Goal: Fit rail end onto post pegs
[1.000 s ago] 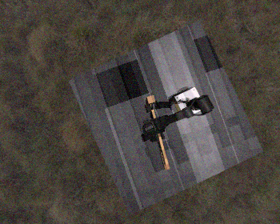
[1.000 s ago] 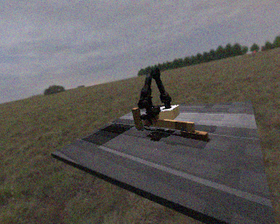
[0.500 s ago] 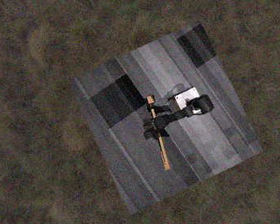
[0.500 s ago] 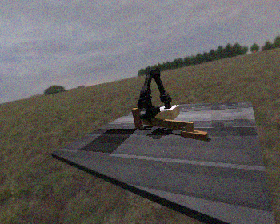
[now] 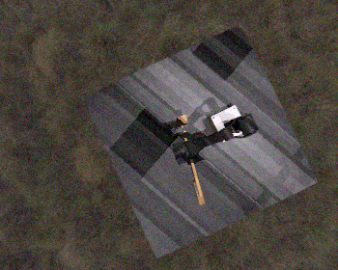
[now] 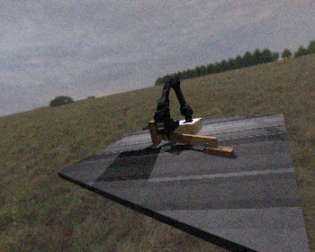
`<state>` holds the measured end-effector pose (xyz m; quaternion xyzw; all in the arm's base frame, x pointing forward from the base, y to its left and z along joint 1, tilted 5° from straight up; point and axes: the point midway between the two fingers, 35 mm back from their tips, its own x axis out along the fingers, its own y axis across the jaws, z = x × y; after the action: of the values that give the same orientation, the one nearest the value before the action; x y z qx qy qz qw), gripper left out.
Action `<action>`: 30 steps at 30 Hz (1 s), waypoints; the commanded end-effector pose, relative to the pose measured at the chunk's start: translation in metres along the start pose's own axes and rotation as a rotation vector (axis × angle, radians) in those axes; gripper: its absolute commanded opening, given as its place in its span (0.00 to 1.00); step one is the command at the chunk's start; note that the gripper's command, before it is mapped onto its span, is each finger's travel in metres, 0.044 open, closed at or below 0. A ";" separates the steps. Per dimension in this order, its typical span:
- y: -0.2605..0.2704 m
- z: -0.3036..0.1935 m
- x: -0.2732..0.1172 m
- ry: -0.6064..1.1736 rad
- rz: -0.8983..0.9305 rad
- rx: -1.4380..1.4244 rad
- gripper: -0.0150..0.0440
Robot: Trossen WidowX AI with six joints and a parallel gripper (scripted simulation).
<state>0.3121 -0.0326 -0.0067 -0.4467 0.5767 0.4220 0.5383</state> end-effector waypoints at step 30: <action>0.000 -0.011 -0.001 0.002 -0.002 -0.003 0.25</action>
<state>0.3108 -0.0418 -0.0057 -0.4488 0.5759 0.4213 0.5380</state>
